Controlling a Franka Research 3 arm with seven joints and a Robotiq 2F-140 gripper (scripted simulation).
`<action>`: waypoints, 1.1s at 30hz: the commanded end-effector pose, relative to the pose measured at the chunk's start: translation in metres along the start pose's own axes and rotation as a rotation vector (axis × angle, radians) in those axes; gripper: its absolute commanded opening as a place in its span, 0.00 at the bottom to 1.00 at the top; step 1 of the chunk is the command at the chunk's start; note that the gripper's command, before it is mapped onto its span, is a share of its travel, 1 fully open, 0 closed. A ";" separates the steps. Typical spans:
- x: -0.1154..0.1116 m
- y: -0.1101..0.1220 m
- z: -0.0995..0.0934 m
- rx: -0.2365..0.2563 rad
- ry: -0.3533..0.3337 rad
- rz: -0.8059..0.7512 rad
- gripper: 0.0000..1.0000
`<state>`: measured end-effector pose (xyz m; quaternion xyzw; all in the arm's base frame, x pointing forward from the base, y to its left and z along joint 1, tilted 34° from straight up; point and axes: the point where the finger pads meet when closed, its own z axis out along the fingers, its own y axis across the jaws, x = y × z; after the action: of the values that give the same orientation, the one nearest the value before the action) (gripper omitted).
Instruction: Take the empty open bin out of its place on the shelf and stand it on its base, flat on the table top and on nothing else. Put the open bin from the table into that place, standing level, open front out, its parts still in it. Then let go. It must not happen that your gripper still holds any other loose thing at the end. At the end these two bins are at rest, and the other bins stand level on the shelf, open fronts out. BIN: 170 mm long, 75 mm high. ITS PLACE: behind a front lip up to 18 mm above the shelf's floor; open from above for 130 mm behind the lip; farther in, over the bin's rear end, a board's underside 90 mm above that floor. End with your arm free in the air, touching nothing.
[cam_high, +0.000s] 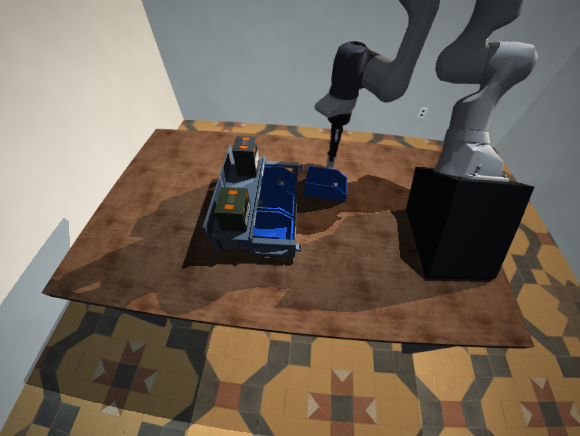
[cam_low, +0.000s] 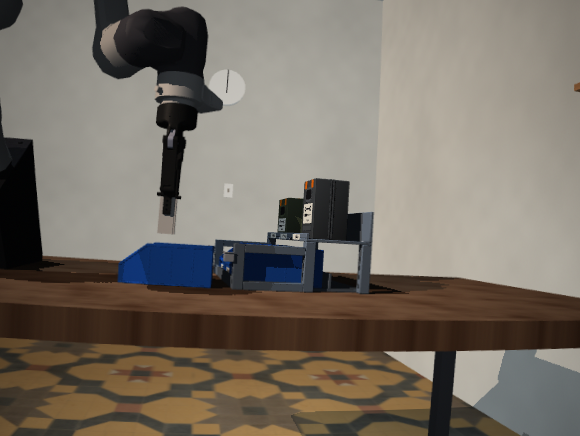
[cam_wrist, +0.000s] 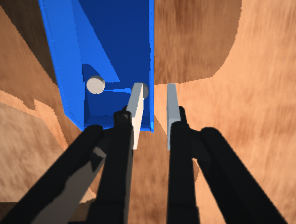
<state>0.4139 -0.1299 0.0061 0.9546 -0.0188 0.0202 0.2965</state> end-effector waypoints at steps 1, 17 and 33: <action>0.006 -0.004 0.003 0.011 0.015 -0.003 0.15; 0.006 -0.004 0.007 0.011 0.015 -0.003 0.15; 0.008 -0.004 0.007 0.011 0.015 -0.003 0.15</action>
<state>0.4191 -0.1315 -0.0020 0.9560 -0.0165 0.0251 0.2919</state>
